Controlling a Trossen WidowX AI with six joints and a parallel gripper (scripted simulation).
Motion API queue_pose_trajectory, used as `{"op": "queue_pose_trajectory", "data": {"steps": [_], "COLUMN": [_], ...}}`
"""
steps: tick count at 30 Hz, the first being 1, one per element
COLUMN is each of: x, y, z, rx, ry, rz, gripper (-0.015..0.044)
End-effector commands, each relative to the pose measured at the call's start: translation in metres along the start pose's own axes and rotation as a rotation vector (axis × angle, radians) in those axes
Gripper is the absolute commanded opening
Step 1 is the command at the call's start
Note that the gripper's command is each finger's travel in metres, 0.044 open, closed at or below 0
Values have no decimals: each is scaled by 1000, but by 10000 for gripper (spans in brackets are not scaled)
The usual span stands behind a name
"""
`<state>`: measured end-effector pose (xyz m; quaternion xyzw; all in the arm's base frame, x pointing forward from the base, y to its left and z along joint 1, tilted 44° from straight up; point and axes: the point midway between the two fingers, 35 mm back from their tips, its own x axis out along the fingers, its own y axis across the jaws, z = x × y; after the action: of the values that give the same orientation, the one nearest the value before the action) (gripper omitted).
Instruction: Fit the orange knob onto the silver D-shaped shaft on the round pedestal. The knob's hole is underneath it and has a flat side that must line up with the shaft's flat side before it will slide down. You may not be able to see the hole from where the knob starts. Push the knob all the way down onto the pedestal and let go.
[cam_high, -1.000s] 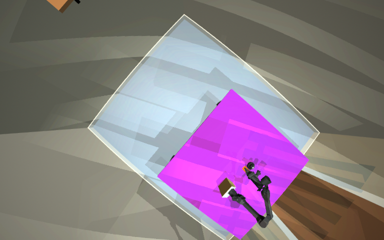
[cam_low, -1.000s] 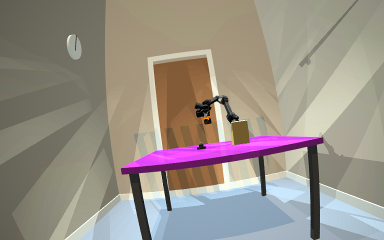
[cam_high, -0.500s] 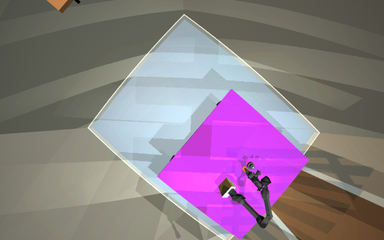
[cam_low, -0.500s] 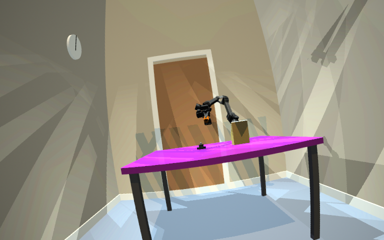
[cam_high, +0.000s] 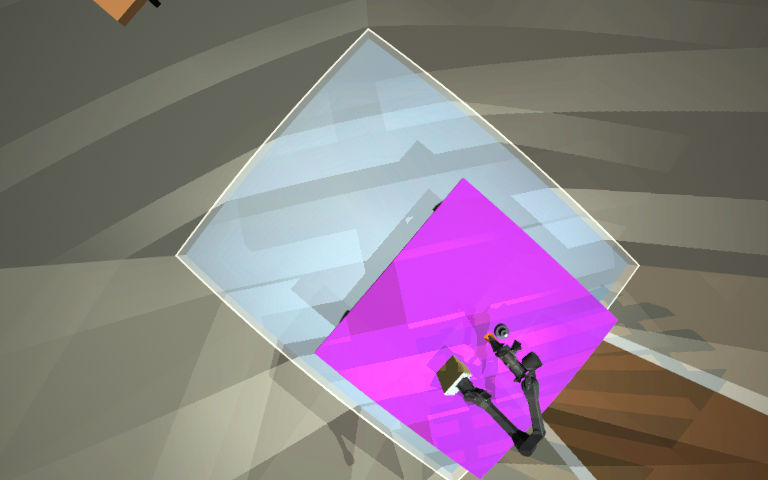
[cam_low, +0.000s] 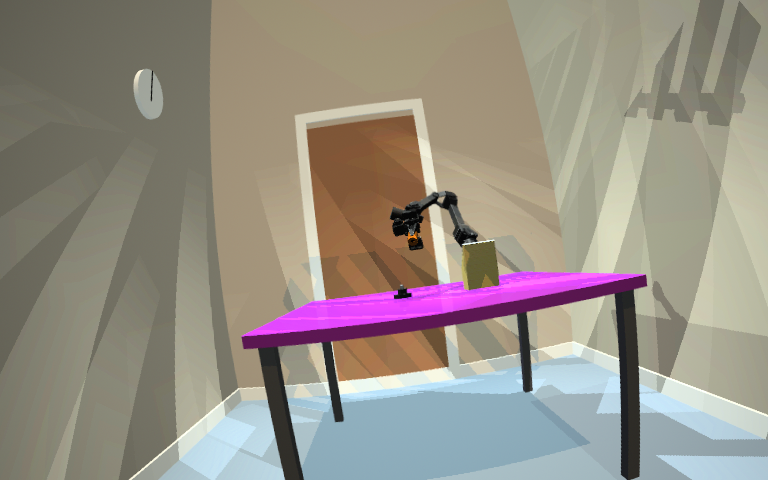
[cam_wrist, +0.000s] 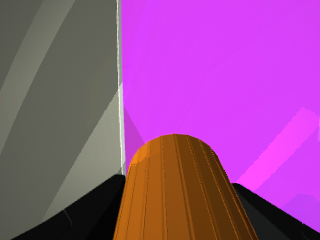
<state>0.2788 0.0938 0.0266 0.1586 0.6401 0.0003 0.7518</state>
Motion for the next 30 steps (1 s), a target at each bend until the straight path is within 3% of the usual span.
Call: {"op": "queue_pose_trajectory", "data": {"steps": [1, 15, 30], "x": [0, 4, 30], "y": [1, -3, -23], "z": [0, 0, 1], "rx": [2, -5, -6], "ry": [0, -5, -8], "rz": [3, -10, -382], "gripper": [0, 0, 0]}}
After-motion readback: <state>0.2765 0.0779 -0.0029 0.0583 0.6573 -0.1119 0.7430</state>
